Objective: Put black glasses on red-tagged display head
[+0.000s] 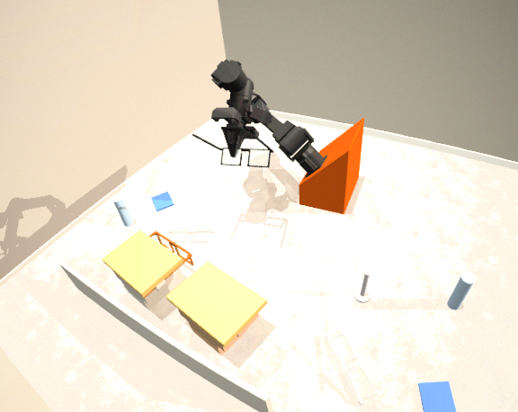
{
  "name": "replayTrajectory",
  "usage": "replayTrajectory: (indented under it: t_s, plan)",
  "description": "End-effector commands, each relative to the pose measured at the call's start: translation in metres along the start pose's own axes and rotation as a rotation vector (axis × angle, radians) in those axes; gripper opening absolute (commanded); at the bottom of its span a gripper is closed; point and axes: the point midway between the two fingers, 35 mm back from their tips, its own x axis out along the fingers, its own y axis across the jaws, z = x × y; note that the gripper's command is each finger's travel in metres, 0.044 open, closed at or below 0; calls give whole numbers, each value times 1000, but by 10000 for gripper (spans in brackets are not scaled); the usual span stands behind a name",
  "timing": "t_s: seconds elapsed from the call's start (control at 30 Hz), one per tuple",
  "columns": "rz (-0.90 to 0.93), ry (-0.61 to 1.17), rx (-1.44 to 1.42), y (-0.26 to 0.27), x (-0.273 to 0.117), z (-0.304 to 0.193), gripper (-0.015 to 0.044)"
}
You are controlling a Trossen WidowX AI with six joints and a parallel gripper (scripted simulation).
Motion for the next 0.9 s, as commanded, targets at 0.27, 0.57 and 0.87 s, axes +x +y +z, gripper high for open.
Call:
replayTrajectory:
  t_s: [0.27, 0.57, 0.87]
  plan:
    - [40, -4, 27, -8, 4, 5, 0]
    - [127, -7, 71, -23, 15, 17, 0]
    - [216, -2, 117, -35, 29, 31, 0]
